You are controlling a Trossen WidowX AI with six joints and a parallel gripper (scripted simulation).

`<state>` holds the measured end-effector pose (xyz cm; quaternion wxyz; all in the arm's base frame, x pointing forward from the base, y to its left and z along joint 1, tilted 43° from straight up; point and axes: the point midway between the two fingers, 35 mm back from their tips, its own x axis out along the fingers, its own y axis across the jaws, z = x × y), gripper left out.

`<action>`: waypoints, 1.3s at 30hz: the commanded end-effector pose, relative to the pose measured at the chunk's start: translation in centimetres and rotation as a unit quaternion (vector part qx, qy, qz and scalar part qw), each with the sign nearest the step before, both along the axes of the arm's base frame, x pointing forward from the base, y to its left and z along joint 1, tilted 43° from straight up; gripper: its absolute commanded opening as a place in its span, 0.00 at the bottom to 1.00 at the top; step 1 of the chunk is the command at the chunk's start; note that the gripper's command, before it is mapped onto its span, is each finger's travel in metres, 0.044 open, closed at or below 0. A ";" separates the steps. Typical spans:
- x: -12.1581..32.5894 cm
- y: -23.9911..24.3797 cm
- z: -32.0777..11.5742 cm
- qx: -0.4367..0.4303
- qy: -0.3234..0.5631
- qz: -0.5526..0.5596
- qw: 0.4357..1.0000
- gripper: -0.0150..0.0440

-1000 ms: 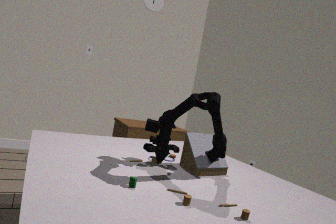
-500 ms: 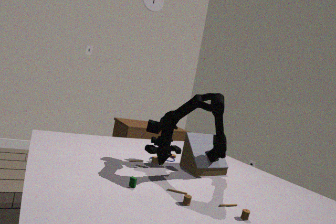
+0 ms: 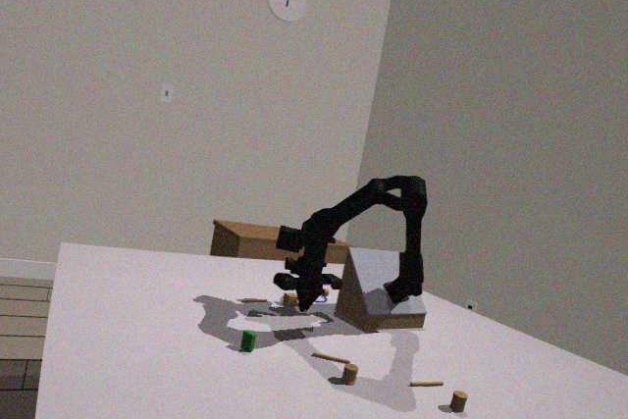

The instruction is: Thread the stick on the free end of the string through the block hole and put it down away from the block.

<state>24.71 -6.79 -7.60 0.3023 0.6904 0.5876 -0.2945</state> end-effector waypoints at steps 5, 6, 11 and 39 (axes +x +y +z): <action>0.2 0.7 0.7 0.002 -0.005 0.007 1.000 0.25; 0.2 0.8 0.8 0.002 -0.006 0.008 1.000 0.25; 0.3 1.3 1.2 0.001 -0.007 0.012 1.000 0.25; 0.4 3.7 3.3 0.003 0.006 0.005 1.000 0.25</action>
